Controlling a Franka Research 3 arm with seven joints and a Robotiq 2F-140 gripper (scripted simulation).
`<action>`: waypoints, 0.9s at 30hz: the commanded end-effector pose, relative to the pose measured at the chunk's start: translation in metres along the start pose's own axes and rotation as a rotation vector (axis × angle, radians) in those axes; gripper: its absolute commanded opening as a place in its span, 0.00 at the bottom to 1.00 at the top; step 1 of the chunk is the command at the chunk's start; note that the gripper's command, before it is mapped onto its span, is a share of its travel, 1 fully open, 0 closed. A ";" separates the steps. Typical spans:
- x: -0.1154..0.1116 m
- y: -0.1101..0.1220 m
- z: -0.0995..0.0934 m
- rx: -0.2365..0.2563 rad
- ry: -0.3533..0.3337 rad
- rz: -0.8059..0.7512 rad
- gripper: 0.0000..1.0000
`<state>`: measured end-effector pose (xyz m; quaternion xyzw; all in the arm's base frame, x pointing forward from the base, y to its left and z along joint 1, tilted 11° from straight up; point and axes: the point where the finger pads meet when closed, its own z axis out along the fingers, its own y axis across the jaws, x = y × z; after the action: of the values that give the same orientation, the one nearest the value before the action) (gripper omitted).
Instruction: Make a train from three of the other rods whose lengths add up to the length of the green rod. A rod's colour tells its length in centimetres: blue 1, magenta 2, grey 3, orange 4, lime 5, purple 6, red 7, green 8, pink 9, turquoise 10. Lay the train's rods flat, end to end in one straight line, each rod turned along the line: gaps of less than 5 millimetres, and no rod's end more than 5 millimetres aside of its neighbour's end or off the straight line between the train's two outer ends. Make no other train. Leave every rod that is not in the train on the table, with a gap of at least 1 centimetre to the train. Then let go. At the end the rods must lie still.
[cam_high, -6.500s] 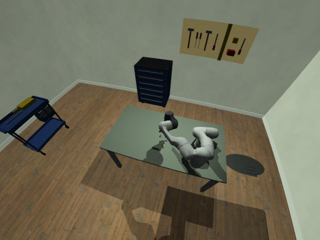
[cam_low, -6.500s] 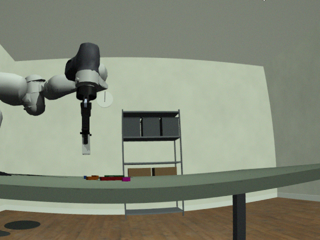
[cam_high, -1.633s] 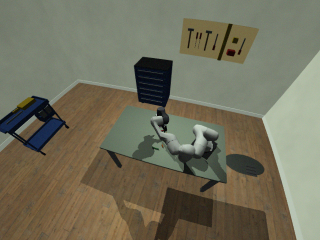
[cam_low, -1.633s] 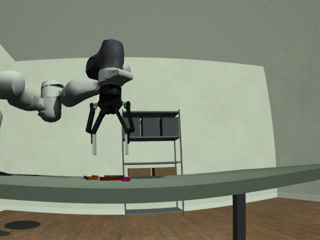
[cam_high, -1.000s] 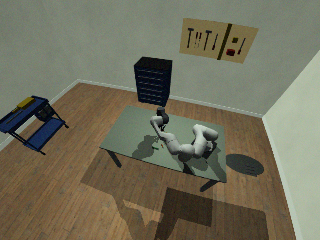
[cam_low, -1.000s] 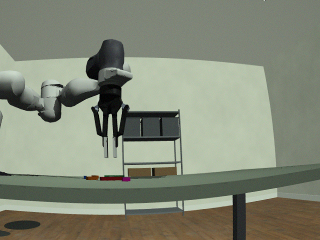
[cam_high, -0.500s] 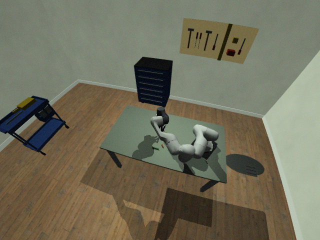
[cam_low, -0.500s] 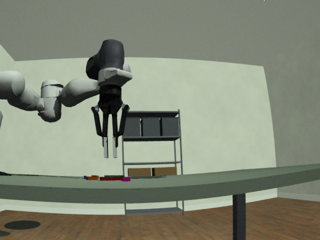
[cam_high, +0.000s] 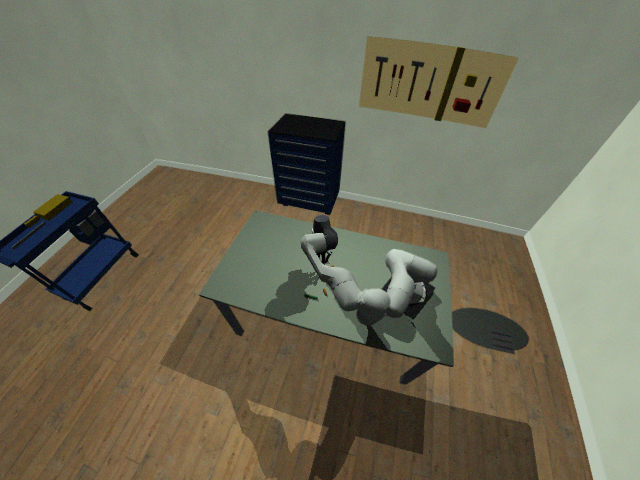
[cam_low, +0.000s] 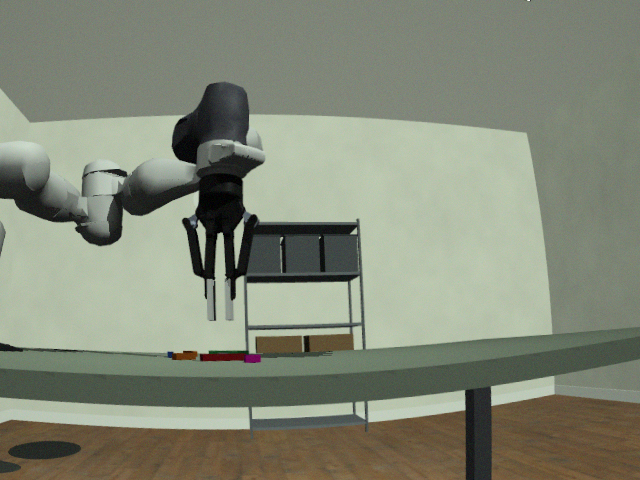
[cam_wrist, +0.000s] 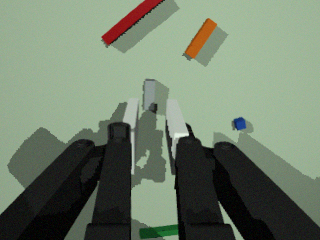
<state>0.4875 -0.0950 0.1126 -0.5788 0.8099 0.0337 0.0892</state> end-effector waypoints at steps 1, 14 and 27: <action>0.001 -0.001 0.004 0.005 0.002 0.006 0.15; 0.001 -0.002 0.021 0.005 0.002 0.006 0.15; 0.001 -0.002 0.036 0.005 0.002 0.006 0.15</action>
<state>0.4912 -0.0901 0.0792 -0.5779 0.8105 0.0346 0.0888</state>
